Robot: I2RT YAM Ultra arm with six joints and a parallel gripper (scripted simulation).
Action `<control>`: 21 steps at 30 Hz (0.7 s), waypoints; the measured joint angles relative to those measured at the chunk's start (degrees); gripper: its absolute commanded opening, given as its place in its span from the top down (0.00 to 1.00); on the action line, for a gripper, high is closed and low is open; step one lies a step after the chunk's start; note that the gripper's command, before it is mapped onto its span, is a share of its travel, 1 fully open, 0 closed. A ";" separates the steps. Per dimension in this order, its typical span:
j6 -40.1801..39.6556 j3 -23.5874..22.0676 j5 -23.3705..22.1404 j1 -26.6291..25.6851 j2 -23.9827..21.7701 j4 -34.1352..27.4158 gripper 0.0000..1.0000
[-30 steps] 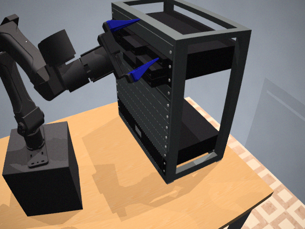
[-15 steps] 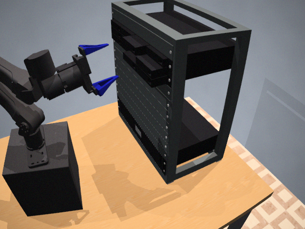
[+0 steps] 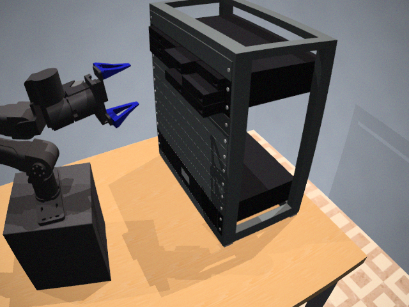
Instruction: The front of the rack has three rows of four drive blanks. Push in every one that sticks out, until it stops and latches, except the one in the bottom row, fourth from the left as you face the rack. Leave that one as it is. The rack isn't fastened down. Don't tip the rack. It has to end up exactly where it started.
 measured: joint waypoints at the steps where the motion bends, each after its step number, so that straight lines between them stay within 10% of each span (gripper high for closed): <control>1: 0.02 -0.07 0.79 0.39 -0.24 -1.14 0.00; 21: 0.42 -0.07 9.49 4.11 -1.64 -8.31 0.00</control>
